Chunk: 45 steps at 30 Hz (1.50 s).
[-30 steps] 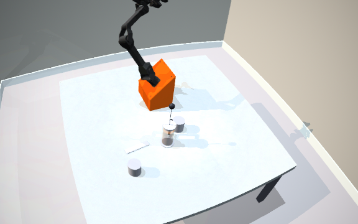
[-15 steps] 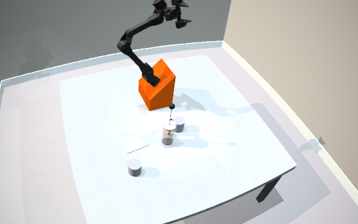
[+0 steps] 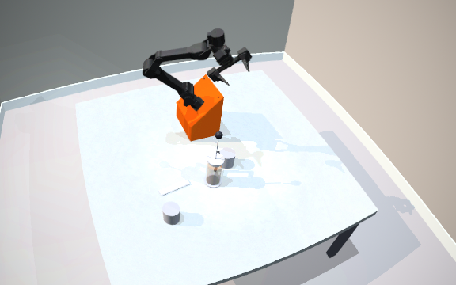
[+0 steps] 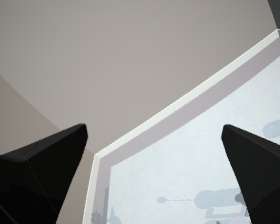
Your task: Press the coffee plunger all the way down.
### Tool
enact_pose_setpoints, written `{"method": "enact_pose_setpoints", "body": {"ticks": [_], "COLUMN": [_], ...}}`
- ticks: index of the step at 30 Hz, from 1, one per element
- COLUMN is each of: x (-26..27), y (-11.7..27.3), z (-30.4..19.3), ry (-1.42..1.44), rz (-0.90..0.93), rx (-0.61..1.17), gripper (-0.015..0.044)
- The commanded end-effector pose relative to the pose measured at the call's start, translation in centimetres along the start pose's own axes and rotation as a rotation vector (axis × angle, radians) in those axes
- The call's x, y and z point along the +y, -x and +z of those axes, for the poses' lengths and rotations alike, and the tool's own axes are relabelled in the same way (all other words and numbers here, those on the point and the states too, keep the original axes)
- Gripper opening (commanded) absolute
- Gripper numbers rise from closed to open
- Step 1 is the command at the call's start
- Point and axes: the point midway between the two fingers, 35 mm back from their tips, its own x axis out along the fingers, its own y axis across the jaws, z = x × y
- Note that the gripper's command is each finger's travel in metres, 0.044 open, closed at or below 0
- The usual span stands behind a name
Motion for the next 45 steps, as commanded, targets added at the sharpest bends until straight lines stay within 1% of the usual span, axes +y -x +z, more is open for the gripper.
{"method": "enact_pose_setpoints", "body": {"ticks": [1,4,6,10,16,24,45], "x": [-6.0,-10.7,-12.8,-13.6,-16.5,-16.9,-18.1], "y": [-3.5,-5.2,-5.7,-6.0,-6.7,-7.0,-10.1], "z": [-2.2,-4.0,-4.9,-5.8,-9.2,-9.5,-9.9], "ry": [0.287,0.496,0.583,0.593,0.593,0.591,0.590], "rz": [-0.140,-0.241,-0.279,-0.283,-0.285,-0.291,-0.293], "rx": [0.084,0.177,0.225,0.233,0.230,0.228,0.225], "gripper": [0.0440,0.0440,0.0440,0.0440,0.0440,0.0440,0.0440]}}
